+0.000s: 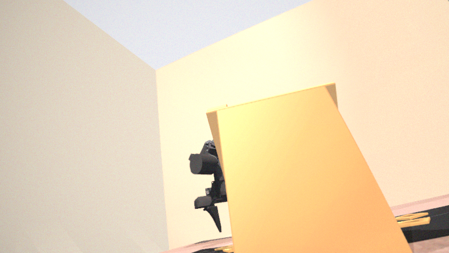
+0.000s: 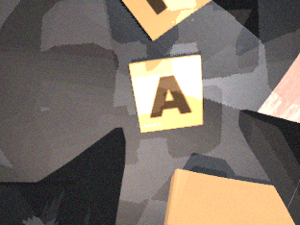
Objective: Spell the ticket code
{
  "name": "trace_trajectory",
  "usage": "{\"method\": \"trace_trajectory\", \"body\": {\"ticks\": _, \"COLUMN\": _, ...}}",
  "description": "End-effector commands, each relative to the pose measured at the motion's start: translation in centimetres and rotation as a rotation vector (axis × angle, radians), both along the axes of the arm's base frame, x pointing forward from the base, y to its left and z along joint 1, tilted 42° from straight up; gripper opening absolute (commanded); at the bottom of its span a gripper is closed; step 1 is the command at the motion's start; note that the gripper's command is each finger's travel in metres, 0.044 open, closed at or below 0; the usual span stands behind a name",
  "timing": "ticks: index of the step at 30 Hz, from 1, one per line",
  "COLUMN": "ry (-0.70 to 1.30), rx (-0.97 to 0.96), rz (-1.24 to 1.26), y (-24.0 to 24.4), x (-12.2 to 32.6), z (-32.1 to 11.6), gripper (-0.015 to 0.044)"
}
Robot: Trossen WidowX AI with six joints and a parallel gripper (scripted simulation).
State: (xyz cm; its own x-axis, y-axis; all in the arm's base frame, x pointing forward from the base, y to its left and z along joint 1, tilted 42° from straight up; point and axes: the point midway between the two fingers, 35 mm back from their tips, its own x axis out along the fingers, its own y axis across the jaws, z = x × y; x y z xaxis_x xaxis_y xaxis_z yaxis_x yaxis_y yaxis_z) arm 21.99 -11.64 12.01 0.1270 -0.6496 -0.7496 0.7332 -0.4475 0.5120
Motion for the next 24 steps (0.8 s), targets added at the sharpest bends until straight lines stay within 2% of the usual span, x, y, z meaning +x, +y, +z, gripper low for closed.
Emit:
{"method": "trace_trajectory", "body": {"ticks": 1, "ry": -0.008, "rx": -0.004, "rz": -0.006, "y": -0.5, "x": 0.1, "z": -0.3, "gripper": 0.0340}}
{"method": "trace_trajectory", "body": {"ticks": 7, "ry": -0.008, "rx": -0.006, "rz": -0.006, "y": -2.2, "x": 0.4, "z": -2.2, "gripper": 0.0340}}
{"method": "trace_trajectory", "body": {"ticks": 24, "ry": -0.008, "rx": -0.006, "rz": -0.006, "y": -2.3, "x": 0.4, "z": -2.2, "gripper": 0.0340}}
